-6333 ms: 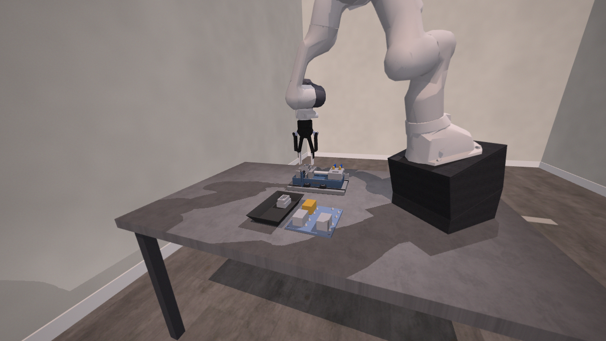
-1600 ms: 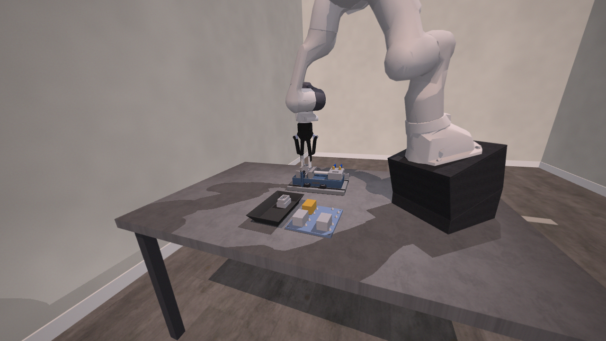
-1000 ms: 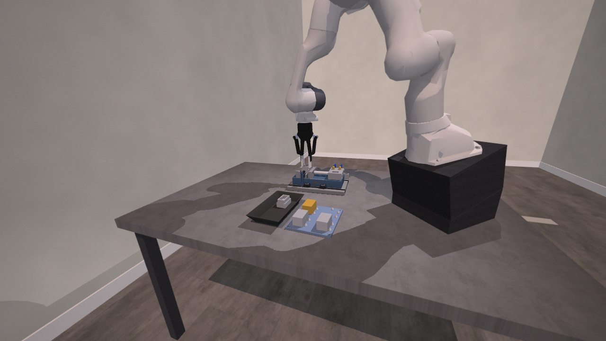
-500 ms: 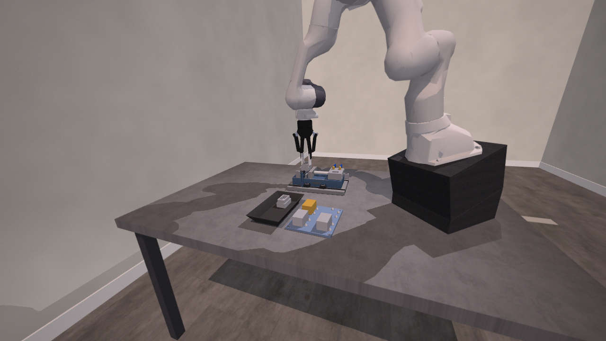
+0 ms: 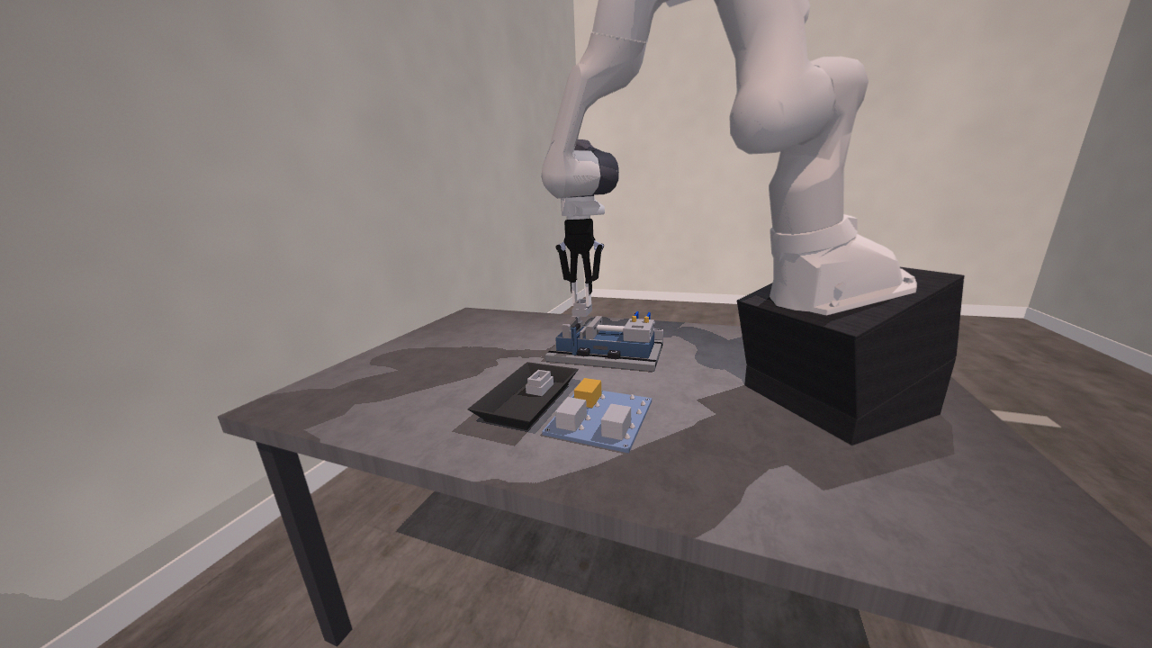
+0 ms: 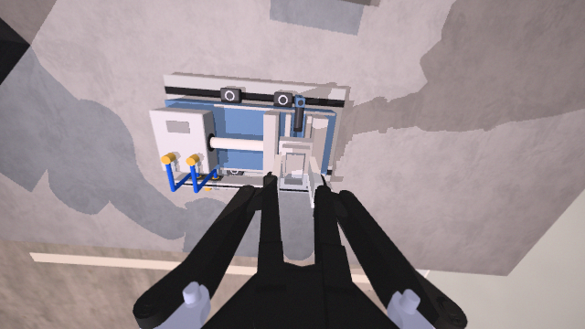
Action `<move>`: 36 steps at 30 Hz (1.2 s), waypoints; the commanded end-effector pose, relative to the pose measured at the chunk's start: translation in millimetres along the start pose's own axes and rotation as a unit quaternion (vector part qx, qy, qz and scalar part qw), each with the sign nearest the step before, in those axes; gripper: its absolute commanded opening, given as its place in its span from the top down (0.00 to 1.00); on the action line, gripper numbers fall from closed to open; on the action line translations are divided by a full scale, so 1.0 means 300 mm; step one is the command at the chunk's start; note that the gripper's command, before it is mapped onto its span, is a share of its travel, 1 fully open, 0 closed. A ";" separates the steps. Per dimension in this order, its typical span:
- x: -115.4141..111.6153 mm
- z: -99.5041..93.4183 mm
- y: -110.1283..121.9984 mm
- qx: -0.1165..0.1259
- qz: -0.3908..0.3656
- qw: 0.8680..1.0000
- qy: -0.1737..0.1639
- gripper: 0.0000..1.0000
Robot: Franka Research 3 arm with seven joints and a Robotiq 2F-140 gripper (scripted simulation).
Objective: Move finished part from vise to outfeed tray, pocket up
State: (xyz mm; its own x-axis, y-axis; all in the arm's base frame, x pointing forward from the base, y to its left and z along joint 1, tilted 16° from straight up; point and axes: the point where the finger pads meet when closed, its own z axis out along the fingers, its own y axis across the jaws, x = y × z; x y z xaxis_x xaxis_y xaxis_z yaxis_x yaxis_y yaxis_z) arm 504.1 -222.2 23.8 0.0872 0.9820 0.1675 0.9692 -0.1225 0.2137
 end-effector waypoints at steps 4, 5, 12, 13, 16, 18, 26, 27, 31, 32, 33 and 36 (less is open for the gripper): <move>0.003 -0.023 -0.003 0.001 0.001 1.000 0.002 1.00; 0.003 -0.025 -0.003 0.001 0.001 1.000 0.002 1.00; 0.003 -0.028 -0.003 0.001 0.001 1.000 0.002 1.00; 0.003 -0.028 -0.003 0.001 0.001 1.000 0.002 1.00; 0.006 -0.027 -0.002 0.001 -0.003 1.000 0.002 1.00; 0.015 -0.026 0.001 0.002 -0.014 1.000 0.003 1.00; 0.113 -0.013 0.032 0.007 -0.137 0.990 0.006 1.00; 0.122 -0.012 0.035 0.008 -0.149 0.989 0.007 1.00; 0.157 -0.008 0.044 0.009 -0.192 0.981 0.008 1.00; 0.165 -0.007 0.046 0.010 -0.201 0.979 0.008 1.00; 0.173 -0.006 0.049 0.010 -0.212 0.977 0.009 1.00; 0.201 -0.003 0.055 0.011 -0.245 0.969 0.010 1.00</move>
State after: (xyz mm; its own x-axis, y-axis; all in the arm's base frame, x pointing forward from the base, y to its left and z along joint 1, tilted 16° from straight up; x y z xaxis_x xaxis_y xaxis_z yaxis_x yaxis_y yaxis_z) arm 523.2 -170.1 36.3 -0.2552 0.9615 0.1021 0.9453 0.2259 0.2352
